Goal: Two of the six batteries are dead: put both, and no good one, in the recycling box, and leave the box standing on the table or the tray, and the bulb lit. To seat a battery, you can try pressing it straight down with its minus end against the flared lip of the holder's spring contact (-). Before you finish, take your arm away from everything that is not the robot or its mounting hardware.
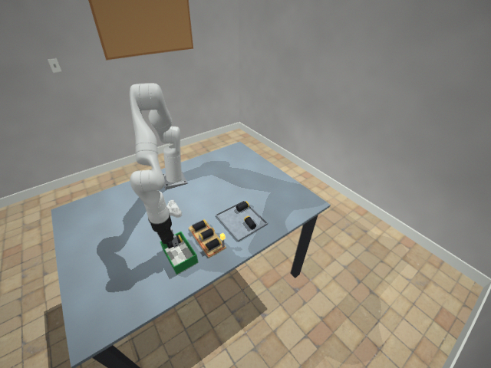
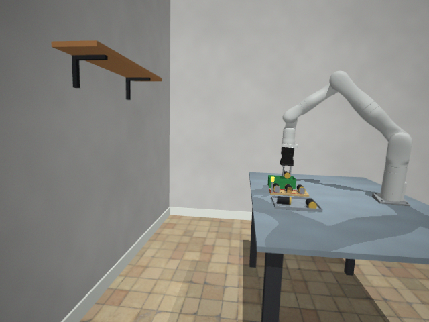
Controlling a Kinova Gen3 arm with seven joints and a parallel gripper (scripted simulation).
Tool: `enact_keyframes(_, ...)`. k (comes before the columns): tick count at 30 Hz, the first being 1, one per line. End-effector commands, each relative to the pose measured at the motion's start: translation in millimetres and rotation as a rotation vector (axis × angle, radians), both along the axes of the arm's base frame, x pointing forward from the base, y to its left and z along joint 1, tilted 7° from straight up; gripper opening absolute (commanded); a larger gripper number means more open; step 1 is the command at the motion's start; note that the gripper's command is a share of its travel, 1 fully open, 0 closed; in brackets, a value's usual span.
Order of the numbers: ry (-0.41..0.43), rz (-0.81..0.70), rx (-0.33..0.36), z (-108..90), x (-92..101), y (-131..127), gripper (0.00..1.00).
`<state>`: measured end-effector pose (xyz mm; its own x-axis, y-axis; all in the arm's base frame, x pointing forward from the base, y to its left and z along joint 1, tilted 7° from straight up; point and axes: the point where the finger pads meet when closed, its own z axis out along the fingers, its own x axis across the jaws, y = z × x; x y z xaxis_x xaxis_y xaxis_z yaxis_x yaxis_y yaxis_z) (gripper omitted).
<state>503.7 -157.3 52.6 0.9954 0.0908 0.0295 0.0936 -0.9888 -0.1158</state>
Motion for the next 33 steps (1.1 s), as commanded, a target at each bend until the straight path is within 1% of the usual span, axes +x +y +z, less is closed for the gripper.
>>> enact_keyframes(1, 0.008, 0.001, 0.004, -13.0, -2.2, 2.7, 0.57)
enact_keyframes(7, 0.008, 0.001, 0.004, -40.4, -1.9, 6.1, 0.57)
enact_keyframes(9, 0.008, 0.001, 0.004, -40.4, -1.9, 6.1, 0.57)
enact_keyframes(13, 0.008, 0.001, 0.004, -51.1, -1.7, 7.4, 0.57)
enact_keyframes(28, 0.008, 0.001, 0.004, -53.2, -1.7, 7.7, 0.57)
enact_keyframes(29, 0.008, 0.001, 0.004, -53.2, -1.7, 7.7, 0.9)
enact_keyframes(33, 0.008, 0.001, 0.004, -53.2, -1.7, 7.7, 0.9)
